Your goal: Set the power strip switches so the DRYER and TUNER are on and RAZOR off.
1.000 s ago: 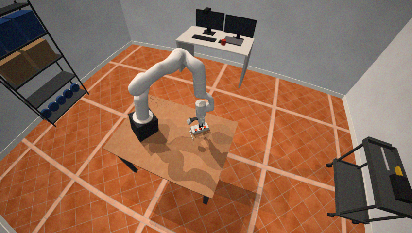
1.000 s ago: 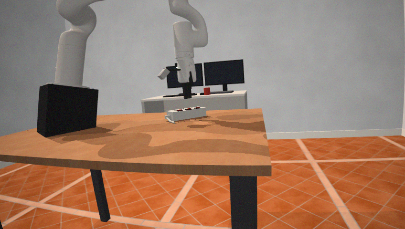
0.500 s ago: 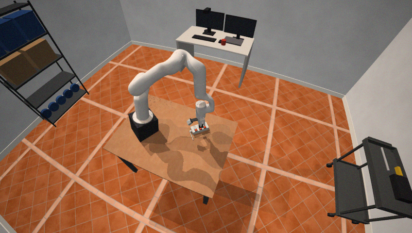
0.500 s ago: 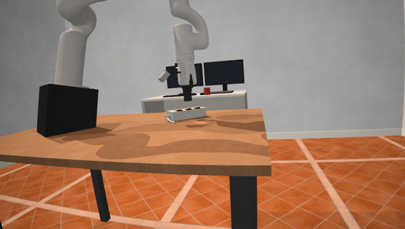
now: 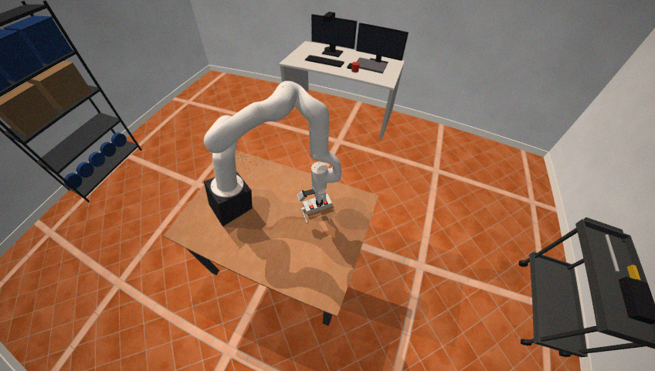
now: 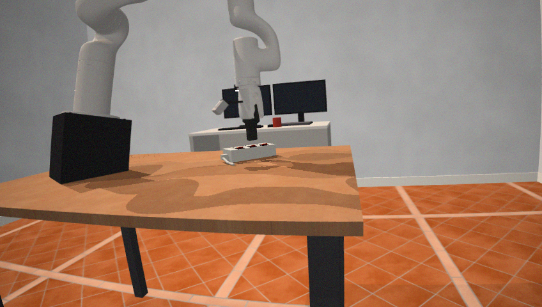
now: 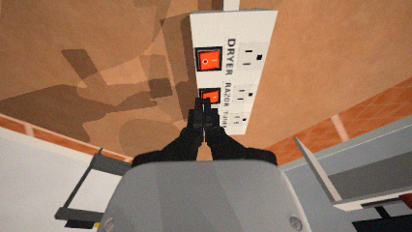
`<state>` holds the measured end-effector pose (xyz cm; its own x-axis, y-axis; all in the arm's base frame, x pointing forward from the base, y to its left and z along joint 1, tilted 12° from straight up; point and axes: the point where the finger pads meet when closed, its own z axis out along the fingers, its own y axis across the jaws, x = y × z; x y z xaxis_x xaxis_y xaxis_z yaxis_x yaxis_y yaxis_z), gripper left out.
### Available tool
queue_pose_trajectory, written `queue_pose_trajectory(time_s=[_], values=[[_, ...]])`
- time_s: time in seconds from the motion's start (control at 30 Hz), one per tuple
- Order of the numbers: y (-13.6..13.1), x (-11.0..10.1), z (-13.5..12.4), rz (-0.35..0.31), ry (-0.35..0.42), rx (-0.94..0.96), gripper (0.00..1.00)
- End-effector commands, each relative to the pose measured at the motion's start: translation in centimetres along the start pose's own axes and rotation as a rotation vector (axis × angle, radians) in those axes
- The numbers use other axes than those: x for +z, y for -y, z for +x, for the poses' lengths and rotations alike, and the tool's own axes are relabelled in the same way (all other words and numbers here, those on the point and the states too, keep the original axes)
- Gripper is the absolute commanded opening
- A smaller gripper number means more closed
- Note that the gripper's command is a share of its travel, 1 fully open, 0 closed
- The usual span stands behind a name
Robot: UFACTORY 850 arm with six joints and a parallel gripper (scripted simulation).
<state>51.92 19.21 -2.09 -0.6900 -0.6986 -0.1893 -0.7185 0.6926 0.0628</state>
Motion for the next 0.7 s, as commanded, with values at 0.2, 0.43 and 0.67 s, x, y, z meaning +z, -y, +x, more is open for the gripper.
queue_pose_trajectory(time_s=[0.2, 0.43, 0.67], values=[[0.06, 0.81, -0.11, 0.002, 0.005, 0.000, 0.00], [0.06, 1.16, -0.12, 0.002, 0.005, 0.000, 0.00], [0.06, 1.24, -0.12, 0.002, 0.005, 0.000, 0.00]])
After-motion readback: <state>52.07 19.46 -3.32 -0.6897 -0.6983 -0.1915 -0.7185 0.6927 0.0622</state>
